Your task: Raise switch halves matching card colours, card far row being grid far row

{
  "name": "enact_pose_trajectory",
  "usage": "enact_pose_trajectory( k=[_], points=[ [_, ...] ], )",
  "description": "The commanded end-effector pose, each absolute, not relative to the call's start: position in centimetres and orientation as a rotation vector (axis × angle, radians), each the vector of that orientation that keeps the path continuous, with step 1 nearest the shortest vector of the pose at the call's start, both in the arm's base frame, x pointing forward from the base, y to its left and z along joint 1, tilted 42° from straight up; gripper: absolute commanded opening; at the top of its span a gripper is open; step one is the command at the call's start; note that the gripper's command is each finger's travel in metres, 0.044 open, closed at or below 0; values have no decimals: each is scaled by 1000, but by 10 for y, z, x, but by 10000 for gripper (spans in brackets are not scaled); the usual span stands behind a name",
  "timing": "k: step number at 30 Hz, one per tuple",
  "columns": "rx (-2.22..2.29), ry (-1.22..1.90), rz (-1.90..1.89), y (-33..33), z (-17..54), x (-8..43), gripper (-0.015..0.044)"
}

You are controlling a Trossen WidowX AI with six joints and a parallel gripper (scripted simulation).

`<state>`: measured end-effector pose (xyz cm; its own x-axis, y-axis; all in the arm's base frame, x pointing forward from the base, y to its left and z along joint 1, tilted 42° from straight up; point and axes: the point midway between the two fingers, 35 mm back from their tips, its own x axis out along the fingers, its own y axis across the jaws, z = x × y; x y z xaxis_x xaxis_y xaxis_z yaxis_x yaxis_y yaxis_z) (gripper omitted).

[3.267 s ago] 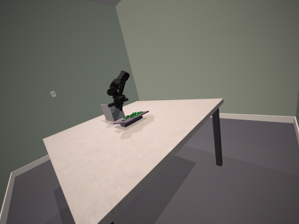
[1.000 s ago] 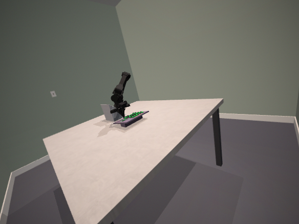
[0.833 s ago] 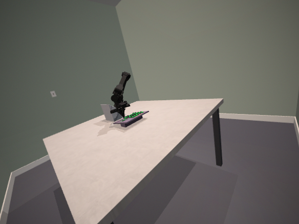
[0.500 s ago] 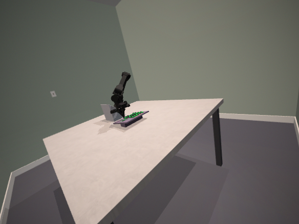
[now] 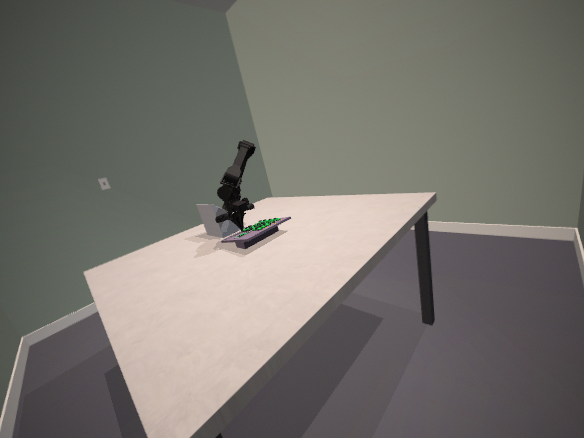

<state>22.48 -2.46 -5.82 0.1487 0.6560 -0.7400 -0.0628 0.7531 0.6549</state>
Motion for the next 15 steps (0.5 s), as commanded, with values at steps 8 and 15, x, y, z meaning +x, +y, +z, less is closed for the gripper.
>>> enact_pose_trajectory(
  k=[8,15],
  points=[
    [542,1350,555,-52,-30,222,0],
    [544,1358,560,-67,-11,218,0]
  ],
)
